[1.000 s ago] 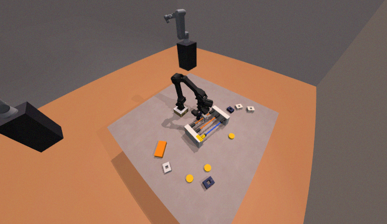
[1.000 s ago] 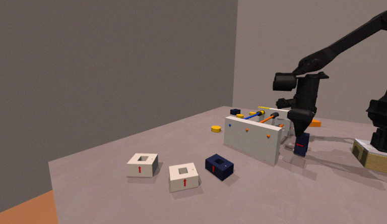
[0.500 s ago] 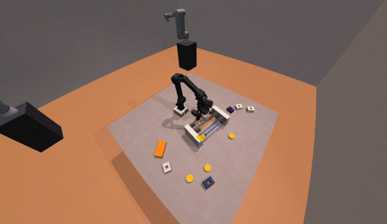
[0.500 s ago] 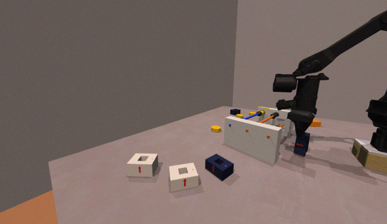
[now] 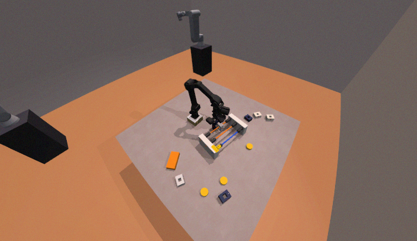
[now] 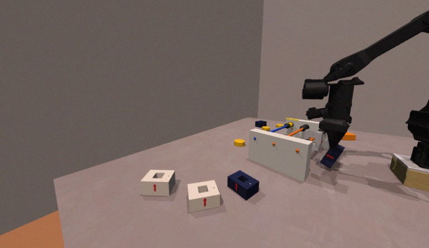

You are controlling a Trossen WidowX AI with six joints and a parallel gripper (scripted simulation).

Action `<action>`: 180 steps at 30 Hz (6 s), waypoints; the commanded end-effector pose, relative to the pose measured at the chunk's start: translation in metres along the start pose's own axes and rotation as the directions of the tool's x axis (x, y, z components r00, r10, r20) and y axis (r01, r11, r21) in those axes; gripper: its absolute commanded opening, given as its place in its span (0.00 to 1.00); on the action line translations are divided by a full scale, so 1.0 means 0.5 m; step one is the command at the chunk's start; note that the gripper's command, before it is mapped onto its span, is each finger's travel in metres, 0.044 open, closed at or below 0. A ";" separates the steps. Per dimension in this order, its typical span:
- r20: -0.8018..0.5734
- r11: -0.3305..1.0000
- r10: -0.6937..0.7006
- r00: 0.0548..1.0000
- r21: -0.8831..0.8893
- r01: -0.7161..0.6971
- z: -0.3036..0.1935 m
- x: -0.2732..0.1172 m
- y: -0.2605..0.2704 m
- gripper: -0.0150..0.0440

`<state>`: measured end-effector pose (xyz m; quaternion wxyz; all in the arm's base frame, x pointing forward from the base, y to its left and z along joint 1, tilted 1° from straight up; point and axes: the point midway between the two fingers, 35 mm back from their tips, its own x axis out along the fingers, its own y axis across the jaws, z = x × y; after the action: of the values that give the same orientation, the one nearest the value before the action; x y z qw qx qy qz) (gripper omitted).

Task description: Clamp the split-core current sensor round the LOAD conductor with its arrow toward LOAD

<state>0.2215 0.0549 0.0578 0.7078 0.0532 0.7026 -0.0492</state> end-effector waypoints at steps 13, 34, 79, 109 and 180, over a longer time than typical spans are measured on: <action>0.008 1.000 0.003 1.000 0.002 -0.003 0.005 -0.162 0.002 0.25; 0.010 0.939 0.003 1.000 0.343 -0.006 0.084 -0.232 0.010 0.25; 0.024 -0.013 0.001 1.000 1.000 -0.024 0.394 -0.199 -0.008 0.25; 0.024 -0.013 0.001 1.000 1.000 -0.024 0.398 -0.106 -0.008 0.25; 0.027 -0.010 0.001 1.000 1.000 -0.027 0.399 -0.100 -0.008 1.00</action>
<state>0.4181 0.0218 0.1089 0.4672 0.5471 0.4520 -0.5274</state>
